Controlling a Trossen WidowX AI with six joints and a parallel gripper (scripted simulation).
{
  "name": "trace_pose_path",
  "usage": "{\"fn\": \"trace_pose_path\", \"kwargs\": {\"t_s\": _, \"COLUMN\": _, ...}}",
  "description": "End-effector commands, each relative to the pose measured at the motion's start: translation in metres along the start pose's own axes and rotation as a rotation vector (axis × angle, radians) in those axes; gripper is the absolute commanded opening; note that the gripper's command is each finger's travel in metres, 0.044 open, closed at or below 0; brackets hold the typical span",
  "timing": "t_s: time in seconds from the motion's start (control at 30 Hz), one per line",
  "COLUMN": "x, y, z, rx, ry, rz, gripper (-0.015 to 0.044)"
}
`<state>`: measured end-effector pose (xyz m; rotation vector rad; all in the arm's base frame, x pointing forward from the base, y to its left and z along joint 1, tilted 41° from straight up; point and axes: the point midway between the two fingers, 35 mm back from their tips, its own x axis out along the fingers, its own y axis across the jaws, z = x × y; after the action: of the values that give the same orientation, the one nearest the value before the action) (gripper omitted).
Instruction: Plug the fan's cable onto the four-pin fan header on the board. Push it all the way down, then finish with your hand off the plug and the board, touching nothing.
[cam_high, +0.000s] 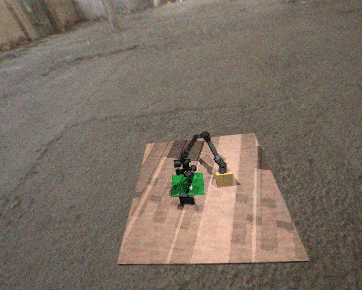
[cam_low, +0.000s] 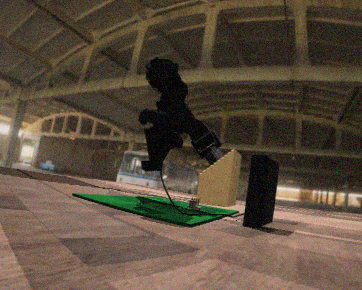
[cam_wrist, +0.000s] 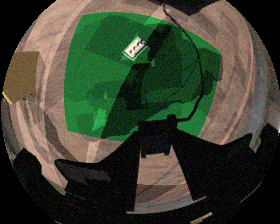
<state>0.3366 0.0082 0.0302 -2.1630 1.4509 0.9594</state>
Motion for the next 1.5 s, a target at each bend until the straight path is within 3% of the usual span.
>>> {"fn": "trace_pose_path", "kwargs": {"t_s": 0.0, "x": 0.000, "y": -0.007, "z": 0.000, "rx": 0.130, "ry": -0.016, "rz": 0.014, "gripper": 0.0000}}
{"fn": "trace_pose_path", "kwargs": {"t_s": 0.6, "x": 0.004, "y": -0.032, "z": 0.001, "rx": 0.726, "ry": -0.043, "rz": 0.109, "gripper": 0.0000}}
{"fn": "trace_pose_path", "kwargs": {"t_s": 1.47, "x": 0.027, "y": -0.021, "z": 0.012, "rx": 0.709, "ry": -0.303, "rz": 0.199, "gripper": 0.0000}}
